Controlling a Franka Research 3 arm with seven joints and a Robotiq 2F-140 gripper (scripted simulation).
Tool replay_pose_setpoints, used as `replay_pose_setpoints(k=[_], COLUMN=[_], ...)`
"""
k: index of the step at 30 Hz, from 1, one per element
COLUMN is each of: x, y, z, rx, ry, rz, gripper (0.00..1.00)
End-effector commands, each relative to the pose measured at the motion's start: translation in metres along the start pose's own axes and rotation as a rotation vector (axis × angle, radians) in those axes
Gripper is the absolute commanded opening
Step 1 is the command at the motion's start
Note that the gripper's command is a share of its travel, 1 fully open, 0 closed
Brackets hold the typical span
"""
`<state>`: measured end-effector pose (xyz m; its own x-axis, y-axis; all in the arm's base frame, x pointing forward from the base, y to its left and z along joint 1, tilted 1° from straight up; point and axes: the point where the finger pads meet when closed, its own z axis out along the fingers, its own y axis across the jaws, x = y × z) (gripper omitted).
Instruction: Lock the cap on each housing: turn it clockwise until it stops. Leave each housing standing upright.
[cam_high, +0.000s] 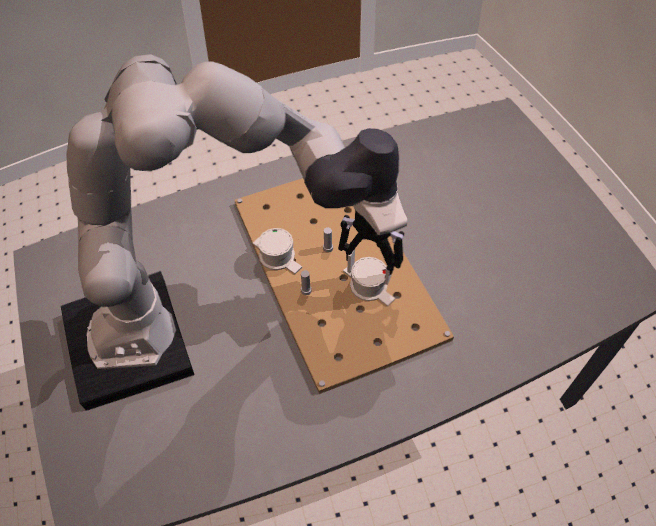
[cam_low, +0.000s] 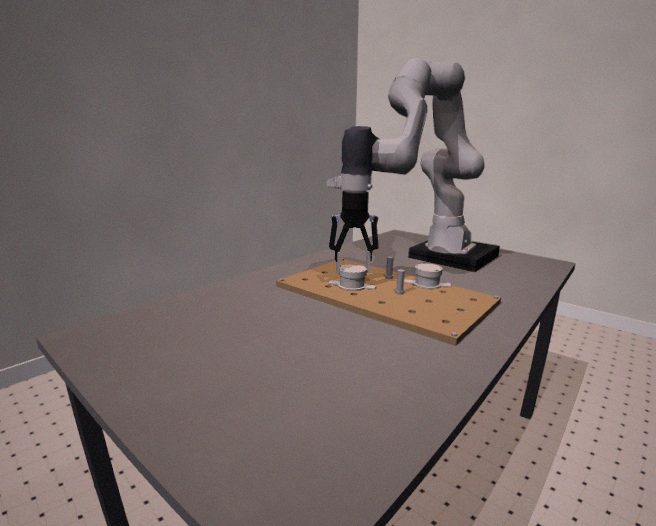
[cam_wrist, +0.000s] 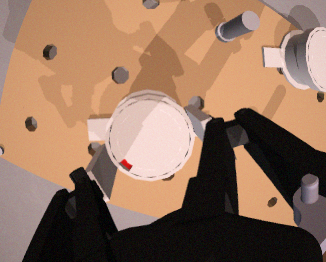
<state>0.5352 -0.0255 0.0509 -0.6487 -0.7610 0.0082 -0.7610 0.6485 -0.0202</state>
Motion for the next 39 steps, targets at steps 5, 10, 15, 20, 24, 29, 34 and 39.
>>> replay_pose_setpoints(k=[5, 10, 15, 20, 24, 29, 34, 39], x=[0.001, 0.001, 0.001, 0.001, 0.001, 0.001, 0.001, 0.001], y=[0.004, 0.007, 0.010, 0.015, 0.017, 0.023, 0.030, 0.035], z=[0.001, 0.001, 0.001, 0.001, 0.001, 0.001, 0.001, 0.001], rx=[-0.003, -0.003, -0.003, -0.003, -0.003, -0.003, -0.003, -0.003], ry=[0.003, 0.003, 0.003, 0.003, 0.003, 0.003, 0.003, 0.003], rz=[0.004, 0.004, 0.004, 0.004, 0.004, 0.004, 0.004, 0.004], gripper=[0.10, 0.10, 0.10, 0.10, 0.10, 0.10, 0.10, 0.10])
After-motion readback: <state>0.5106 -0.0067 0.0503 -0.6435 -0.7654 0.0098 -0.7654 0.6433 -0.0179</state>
